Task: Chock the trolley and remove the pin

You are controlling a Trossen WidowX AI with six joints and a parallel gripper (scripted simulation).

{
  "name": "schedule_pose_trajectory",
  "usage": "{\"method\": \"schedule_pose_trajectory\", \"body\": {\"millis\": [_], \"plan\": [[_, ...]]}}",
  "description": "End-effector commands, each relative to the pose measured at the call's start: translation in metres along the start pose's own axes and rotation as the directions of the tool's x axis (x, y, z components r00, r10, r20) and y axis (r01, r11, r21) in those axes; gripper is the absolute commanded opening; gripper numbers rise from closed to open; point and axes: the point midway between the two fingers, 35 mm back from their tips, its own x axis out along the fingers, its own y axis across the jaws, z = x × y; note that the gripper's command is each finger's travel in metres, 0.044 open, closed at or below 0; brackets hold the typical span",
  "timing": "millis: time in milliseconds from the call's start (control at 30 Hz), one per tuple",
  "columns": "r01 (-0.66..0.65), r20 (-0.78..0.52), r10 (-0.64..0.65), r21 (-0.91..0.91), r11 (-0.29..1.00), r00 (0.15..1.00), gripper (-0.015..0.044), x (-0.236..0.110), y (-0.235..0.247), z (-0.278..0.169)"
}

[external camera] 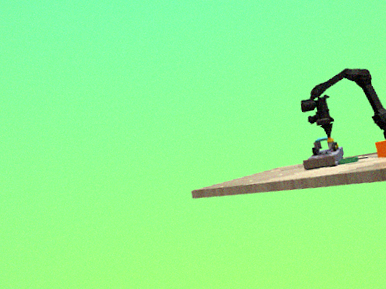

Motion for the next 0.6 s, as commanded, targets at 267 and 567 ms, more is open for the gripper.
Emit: {"method": "schedule_pose_trajectory", "body": {"millis": [267,567], "plan": [[0.01,-0.007,-0.01,-0.005,1.0,1.0,0.0,0.031,0.0,0.001],[0.01,-0.007,-0.01,-0.005,1.0,1.0,0.0,0.053,0.0,0.001]]}}
